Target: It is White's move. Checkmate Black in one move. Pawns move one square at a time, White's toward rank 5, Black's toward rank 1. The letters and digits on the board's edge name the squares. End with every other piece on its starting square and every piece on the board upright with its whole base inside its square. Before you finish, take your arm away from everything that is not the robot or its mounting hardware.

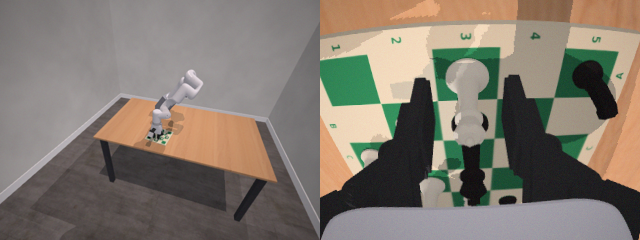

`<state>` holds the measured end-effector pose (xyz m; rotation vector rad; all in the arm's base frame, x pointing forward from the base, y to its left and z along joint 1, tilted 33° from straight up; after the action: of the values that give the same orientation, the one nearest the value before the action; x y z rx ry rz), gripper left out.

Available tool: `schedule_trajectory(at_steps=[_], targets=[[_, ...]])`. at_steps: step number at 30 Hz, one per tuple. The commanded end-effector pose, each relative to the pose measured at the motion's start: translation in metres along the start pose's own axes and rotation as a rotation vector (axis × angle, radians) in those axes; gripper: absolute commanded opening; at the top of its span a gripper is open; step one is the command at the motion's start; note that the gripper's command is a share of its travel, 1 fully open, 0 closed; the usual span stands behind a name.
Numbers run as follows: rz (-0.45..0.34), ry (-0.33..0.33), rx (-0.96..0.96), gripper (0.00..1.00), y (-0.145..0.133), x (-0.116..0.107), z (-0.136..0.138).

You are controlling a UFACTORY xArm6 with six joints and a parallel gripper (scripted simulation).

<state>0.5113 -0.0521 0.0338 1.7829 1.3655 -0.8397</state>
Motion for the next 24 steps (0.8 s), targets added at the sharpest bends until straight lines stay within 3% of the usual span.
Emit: schedule_trajectory(at_steps=[1, 14, 24], targets=[[0.003, -0.001, -0.001, 0.42, 0.001, -0.001, 0.000], [0.003, -0.001, -0.001, 0.42, 0.001, -0.006, 0.000], [0.003, -0.001, -0.001, 0.42, 0.001, -0.050, 0.000]])
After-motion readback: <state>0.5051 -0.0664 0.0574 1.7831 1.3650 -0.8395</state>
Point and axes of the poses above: the point where the finger pads meet when closed, its own x axis out along the fingers, its own z axis across the jaws, y = z × x, the point moved 9 cm from there along -x, back along the fingers, and after that the axes turned 6 degrees about -x, right-handed, at the moved point
